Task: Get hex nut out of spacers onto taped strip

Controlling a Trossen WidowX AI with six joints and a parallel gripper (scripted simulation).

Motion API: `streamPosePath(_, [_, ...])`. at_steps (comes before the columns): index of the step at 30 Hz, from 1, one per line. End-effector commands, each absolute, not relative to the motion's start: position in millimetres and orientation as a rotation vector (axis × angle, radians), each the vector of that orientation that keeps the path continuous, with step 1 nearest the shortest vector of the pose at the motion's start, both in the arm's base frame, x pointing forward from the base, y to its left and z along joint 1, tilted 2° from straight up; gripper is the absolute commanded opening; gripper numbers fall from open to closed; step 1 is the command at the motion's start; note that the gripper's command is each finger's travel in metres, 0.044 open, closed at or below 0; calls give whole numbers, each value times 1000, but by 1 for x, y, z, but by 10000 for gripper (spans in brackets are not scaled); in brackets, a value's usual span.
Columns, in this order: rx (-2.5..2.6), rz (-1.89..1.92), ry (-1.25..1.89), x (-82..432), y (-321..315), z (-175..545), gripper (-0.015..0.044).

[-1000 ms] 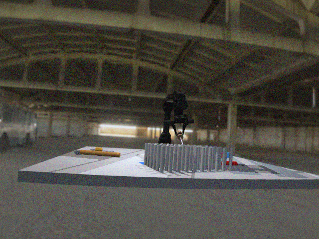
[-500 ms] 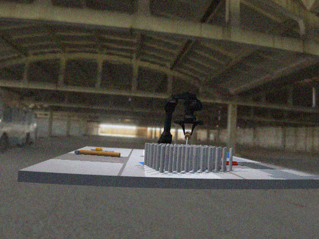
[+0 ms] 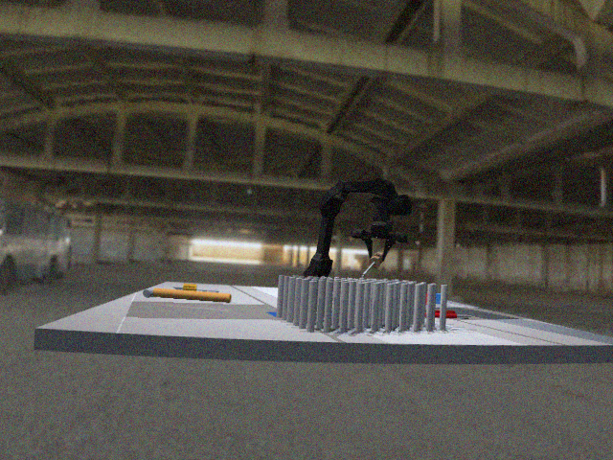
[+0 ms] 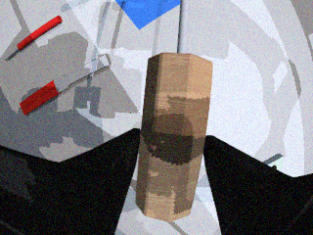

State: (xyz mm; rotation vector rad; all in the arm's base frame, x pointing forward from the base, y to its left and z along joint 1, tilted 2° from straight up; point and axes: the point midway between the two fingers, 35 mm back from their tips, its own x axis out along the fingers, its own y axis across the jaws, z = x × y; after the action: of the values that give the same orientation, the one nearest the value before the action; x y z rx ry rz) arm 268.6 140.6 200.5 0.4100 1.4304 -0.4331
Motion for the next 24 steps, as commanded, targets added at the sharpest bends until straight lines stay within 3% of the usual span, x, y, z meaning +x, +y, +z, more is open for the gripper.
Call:
streamPosePath(1, [438,-481,1391,264,160,202,0])
streamPosePath(24, [660,-601,1171,213,254,214,0])
